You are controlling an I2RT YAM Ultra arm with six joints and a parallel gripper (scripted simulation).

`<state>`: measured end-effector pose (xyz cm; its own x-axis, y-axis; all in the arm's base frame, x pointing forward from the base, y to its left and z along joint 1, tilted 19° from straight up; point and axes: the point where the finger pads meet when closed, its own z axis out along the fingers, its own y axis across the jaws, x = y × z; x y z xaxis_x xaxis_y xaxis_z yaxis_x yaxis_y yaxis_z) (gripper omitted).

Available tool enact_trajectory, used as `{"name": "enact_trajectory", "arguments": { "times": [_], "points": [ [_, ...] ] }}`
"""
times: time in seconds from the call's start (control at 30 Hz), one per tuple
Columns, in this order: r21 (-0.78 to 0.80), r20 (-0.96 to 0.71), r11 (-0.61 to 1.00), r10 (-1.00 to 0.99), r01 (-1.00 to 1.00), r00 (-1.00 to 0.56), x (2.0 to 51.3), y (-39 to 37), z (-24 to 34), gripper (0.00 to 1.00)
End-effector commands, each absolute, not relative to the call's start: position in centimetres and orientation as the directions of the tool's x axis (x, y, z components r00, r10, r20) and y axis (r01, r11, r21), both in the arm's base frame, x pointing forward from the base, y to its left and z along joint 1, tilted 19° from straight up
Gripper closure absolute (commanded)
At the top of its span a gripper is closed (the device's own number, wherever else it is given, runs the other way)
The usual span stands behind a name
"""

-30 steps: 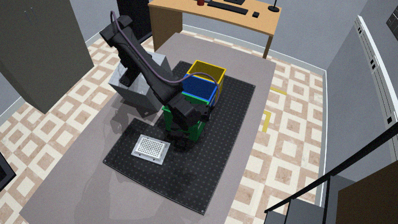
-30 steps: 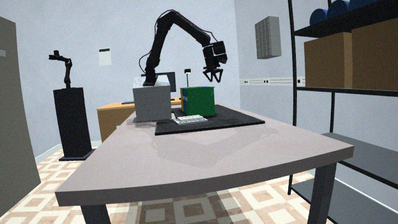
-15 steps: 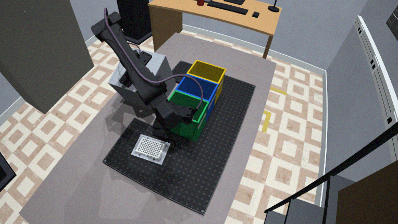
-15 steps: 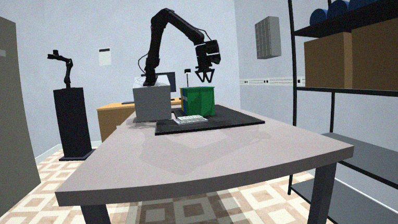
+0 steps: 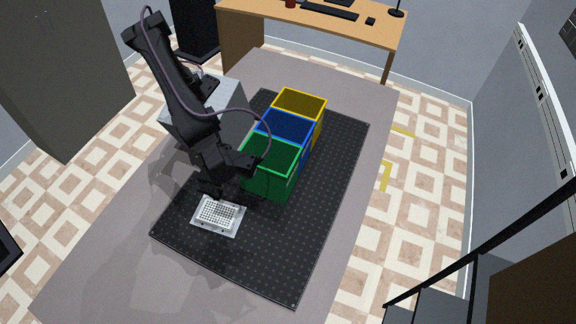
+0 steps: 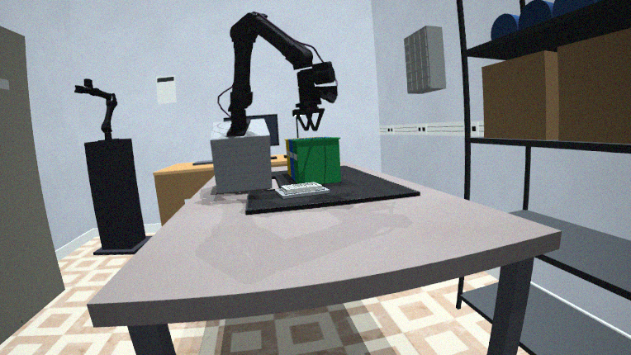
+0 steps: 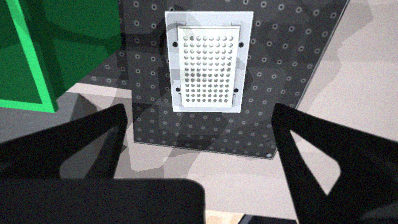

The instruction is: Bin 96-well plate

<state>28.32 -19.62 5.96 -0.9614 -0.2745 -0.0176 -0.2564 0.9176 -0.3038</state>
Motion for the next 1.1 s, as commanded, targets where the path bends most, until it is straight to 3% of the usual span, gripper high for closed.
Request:
{"name": "enact_trajectory", "arguments": {
  "times": [0.0, 0.33, 1.07],
  "points": [
    [-0.315, -0.019, 0.908, -0.297, -0.276, -0.955, 27.5, -19.7, 6.9, 0.0],
    [-0.321, 0.029, 0.912, -0.26, -0.255, -0.965, 23.0, -20.9, 7.3, 0.0],
    [-0.337, 0.009, 0.907, -0.266, -0.253, -0.964, 24.6, -21.4, 7.6, 0.0]
  ]
}}
